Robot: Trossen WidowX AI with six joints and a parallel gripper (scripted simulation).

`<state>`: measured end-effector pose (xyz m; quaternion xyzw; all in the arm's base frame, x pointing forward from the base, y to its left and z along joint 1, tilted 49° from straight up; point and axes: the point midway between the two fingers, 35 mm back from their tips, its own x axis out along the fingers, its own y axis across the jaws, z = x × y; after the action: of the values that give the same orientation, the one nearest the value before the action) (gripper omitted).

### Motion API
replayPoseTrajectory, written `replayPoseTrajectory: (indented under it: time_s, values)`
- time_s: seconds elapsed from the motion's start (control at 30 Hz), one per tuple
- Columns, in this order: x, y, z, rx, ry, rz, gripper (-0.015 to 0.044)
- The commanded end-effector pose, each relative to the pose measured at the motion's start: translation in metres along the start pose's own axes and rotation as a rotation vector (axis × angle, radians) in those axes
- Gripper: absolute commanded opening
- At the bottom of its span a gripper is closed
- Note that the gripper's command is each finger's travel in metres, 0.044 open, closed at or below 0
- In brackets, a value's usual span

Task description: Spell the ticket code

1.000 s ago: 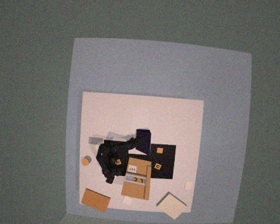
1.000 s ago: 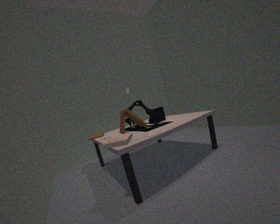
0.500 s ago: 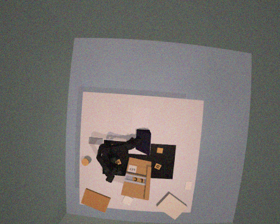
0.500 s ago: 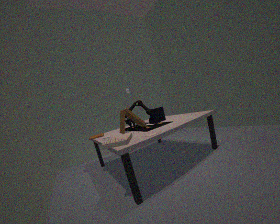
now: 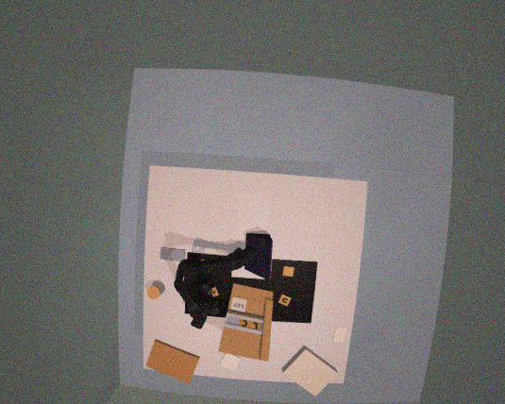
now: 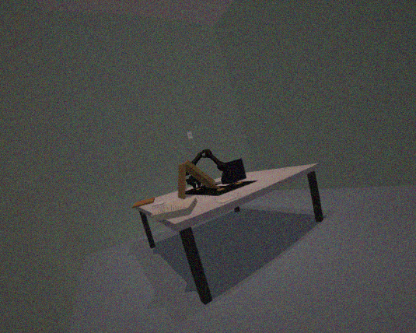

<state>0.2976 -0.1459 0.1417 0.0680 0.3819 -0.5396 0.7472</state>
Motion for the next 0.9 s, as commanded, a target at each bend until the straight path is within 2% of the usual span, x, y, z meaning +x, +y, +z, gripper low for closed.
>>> replayPoseTrajectory:
  time_s: [0.0,0.23,0.53,0.87]
  values:
    - [0.000,0.001,0.000,-0.002,0.002,0.004,0.0280]
    - [0.000,0.000,-0.001,-0.002,0.002,0.004,0.0233]
    - [-0.007,0.000,0.000,-0.002,0.003,0.004,0.0000]
    - [-0.013,0.000,-0.001,-0.002,0.003,0.004,0.0000]
